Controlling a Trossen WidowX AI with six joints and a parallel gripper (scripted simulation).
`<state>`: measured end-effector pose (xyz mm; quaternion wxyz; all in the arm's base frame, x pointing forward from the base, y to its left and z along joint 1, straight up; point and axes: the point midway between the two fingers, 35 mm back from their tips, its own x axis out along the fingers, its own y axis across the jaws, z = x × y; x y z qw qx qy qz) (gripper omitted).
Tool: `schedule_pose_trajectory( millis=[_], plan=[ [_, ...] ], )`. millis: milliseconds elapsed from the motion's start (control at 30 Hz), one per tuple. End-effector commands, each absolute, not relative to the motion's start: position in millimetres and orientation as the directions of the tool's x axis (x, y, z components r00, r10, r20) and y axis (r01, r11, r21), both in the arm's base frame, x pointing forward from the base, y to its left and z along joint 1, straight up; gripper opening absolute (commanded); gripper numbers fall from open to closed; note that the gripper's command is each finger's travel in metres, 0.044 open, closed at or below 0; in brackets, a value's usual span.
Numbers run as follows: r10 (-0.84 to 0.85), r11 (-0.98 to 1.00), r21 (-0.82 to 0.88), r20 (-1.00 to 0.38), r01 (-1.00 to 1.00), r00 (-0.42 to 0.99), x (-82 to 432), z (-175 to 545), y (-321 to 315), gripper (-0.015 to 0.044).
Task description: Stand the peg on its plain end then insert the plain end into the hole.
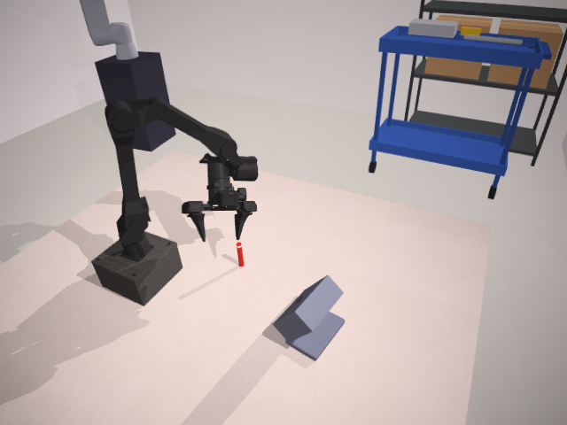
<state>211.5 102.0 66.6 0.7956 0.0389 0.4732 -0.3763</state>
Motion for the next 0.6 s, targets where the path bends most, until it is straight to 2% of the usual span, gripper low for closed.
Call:
schedule_pose_trajectory(
  millis=[0,267,567],
  plan=[
    [-0.493,0.738,-0.272,-0.842,0.618,0.218,214.4,65.6,105.9,0.044],
    [-0.301,0.806,-0.197,-0.948,0.558,0.099,220.9,59.8,117.0,0.044],
    [-0.033,0.881,-0.017,-0.999,0.474,0.024,233.7,63.9,135.3,0.044]
  ],
)
